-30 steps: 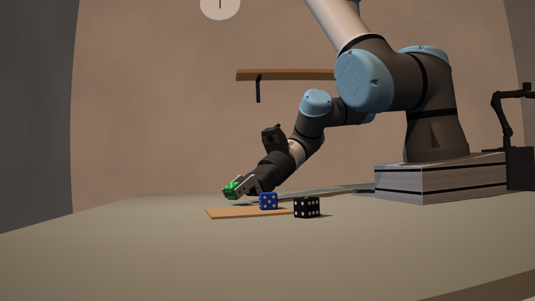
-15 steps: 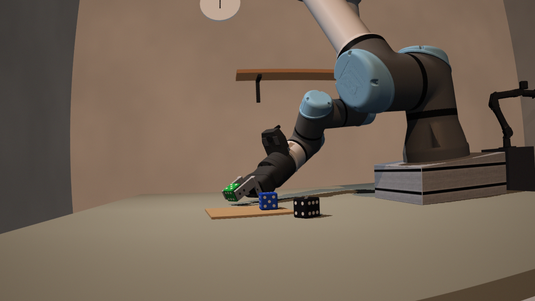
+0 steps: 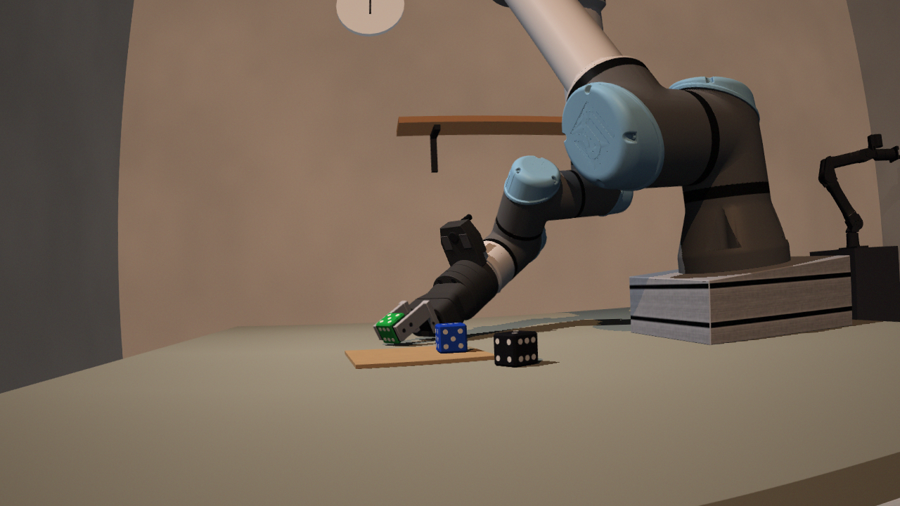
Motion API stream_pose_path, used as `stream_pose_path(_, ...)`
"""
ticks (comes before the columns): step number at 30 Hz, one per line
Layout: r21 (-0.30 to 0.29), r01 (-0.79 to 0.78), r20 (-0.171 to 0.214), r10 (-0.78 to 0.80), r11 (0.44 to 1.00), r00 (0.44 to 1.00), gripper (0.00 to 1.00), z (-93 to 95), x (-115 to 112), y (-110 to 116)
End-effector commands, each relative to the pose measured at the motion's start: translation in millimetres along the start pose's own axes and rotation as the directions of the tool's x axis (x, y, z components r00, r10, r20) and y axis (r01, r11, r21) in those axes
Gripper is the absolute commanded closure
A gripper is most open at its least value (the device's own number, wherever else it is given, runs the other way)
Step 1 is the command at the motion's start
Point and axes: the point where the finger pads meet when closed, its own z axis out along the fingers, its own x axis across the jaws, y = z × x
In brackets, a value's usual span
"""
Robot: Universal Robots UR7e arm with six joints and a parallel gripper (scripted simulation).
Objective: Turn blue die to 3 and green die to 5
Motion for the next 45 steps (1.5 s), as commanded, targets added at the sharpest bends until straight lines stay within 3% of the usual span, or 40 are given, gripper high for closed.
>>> stream_pose_path(1,0.0,0.001,-0.001,-0.001,1.0,1.0,0.43,-0.1,0.3,-0.1)
stream_pose_path(32,0.0,0.001,-0.001,-0.001,1.0,1.0,0.43,-0.1,0.3,-0.1)
stream_pose_path(33,0.0,0.001,-0.001,-0.001,1.0,1.0,0.37,-0.1,0.3,-0.1)
stream_pose_path(37,0.0,0.001,-0.001,-0.001,1.0,1.0,0.37,-0.1,0.3,-0.1)
stream_pose_path(38,0.0,0.001,-0.001,-0.001,1.0,1.0,0.31,-0.1,0.3,-0.1)
stream_pose_path(40,0.0,0.001,-0.001,-0.001,1.0,1.0,0.31,-0.1,0.3,-0.1)
stream_pose_path(41,0.0,0.001,-0.001,-0.001,1.0,1.0,0.25,-0.1,0.3,-0.1)
stream_pose_path(45,0.0,0.001,-0.001,-0.001,1.0,1.0,0.19,-0.1,0.3,-0.1)
